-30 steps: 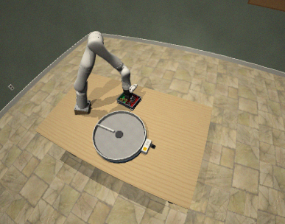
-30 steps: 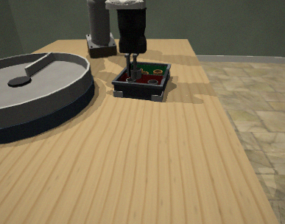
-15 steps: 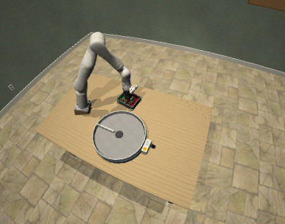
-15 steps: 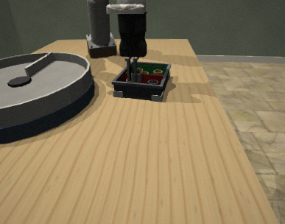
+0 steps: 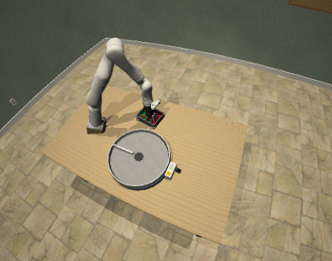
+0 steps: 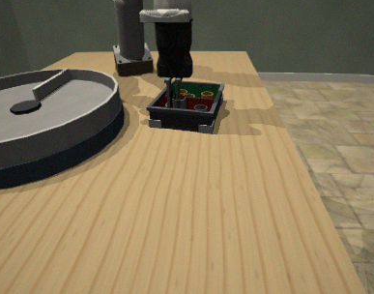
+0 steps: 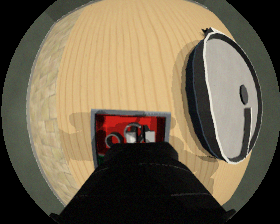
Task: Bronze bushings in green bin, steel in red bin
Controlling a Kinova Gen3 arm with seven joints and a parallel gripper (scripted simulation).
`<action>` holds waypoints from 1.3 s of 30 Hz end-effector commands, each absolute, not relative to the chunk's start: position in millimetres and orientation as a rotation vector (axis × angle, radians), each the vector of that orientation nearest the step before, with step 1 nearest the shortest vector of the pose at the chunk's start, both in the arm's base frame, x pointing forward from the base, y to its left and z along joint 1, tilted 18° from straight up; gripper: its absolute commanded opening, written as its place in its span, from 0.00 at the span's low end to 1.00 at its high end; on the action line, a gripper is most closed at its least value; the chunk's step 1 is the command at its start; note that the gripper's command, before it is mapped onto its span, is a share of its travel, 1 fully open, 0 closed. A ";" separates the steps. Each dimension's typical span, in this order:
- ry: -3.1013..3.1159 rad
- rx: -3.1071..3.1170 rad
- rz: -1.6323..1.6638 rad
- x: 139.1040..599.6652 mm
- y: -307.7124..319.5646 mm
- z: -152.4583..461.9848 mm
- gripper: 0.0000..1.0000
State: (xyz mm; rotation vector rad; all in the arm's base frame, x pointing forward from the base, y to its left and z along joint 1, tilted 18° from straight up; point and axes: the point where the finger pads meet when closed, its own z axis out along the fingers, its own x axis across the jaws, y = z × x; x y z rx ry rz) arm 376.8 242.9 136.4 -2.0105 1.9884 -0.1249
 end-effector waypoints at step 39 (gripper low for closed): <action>1.988 -2.013 -0.124 380.9 246.1 119.4 0.00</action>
